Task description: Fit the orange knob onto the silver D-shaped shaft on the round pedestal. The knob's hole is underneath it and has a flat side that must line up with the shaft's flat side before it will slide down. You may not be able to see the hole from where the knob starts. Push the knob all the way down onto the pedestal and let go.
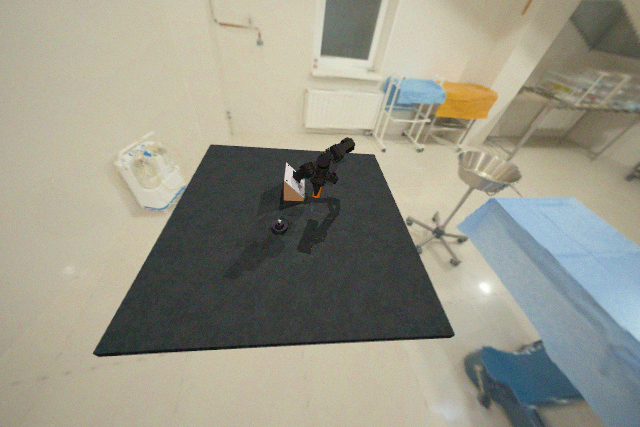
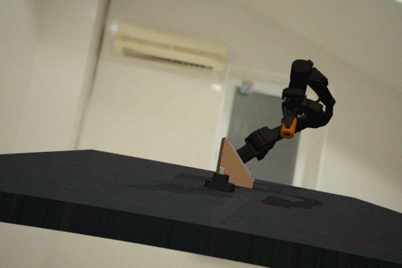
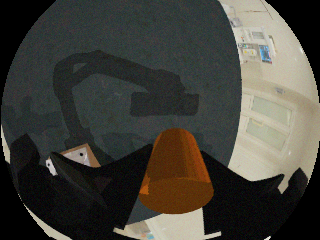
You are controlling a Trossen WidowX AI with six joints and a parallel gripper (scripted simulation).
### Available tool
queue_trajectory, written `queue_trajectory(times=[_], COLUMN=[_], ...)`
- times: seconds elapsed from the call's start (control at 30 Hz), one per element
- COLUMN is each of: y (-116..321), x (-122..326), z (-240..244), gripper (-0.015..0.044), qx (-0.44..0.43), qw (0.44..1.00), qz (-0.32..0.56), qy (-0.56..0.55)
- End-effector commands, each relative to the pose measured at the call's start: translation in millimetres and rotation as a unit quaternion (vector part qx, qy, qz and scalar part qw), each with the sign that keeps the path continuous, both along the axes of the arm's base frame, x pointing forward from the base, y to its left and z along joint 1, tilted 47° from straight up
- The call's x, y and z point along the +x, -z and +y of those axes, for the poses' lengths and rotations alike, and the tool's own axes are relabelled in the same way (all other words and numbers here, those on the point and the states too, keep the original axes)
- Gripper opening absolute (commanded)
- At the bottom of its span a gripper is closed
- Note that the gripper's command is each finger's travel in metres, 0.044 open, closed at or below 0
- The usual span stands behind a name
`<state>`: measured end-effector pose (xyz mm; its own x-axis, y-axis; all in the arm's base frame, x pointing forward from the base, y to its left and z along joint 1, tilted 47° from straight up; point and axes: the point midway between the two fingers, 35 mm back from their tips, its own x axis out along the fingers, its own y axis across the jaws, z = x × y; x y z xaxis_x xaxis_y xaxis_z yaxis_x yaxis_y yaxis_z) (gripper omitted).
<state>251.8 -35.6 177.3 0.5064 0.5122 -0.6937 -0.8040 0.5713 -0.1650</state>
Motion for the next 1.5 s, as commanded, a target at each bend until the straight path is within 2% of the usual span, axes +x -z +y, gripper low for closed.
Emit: queue_trajectory(times=[0.0,0.73,1.47], y=[3.7,31.9,97.6], x=[3.2,15.8,33.5], z=[4.0,30.2,91.9], gripper=[0.0,0.0,0.0], qx=[0.011,0.073,0.074], qw=[0.999,0.971,0.968], qz=[0.021,0.149,0.156], qy=[-0.028,-0.172,-0.182])
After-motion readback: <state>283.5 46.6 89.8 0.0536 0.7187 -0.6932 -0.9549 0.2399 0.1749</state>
